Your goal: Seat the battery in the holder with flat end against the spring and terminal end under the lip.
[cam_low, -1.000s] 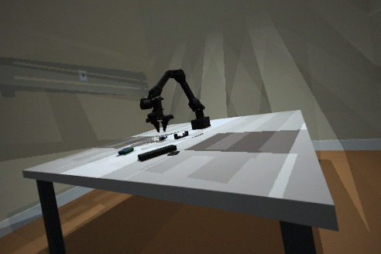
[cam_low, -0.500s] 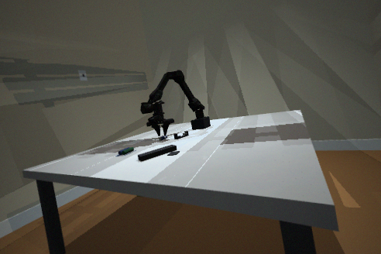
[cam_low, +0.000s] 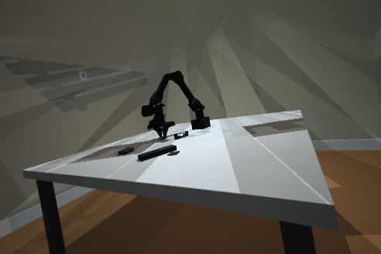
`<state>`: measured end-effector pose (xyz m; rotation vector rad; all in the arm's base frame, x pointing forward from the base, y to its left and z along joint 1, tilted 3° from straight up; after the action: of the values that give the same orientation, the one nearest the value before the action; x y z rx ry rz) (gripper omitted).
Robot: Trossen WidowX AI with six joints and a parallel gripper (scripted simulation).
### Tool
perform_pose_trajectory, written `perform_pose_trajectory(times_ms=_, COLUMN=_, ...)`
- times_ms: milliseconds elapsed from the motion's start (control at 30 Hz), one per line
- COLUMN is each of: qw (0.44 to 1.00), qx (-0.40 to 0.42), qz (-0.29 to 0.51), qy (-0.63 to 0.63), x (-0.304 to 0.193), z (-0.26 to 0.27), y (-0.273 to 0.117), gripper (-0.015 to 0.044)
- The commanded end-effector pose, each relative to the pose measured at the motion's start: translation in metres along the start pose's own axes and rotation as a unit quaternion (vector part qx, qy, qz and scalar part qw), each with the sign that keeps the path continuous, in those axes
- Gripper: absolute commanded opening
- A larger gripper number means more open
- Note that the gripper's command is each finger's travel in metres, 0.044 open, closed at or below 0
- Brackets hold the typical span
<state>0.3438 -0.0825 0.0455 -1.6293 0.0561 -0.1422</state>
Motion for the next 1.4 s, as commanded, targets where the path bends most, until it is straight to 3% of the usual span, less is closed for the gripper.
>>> perform_pose_trajectory(times_ms=0, qw=1.0, qx=-0.002, qz=0.004, qy=-0.001, x=-0.001, z=0.0, y=0.003, gripper=0.0077)
perform_pose_trajectory(times_ms=233, qw=1.0, qx=-0.002, qz=0.004, qy=-0.001, x=-0.001, z=0.0, y=0.002, gripper=0.006)
perform_pose_trajectory(times_ms=400, qw=1.0, qx=-0.001, qz=0.004, qy=-0.001, x=0.0, z=0.0, y=-0.04, gripper=0.006)
perform_pose_trajectory(times_ms=567, qw=1.0, qx=-0.001, qz=0.004, qy=0.0, x=0.0, z=0.001, y=-0.047, gripper=0.006)
perform_pose_trajectory(times_ms=1067, qw=0.994, qx=0.006, qz=0.002, qy=0.108, x=-0.053, z=0.108, y=-0.075, gripper=0.006)
perform_pose_trajectory(times_ms=1367, qw=0.993, qx=0.009, qz=-0.019, qy=0.114, x=-0.057, z=0.112, y=-0.068, gripper=0.006)
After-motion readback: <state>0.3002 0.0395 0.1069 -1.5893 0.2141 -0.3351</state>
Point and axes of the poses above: the point midway between the two fingers, 35 mm back from their tips, its own y axis out along the fingers, its own z axis across the jaws, x = y × z, the point moved 6 cm from there along -y, back along the fingers, and after that the axes turned 12 degrees about y, right-handed, at the moved point
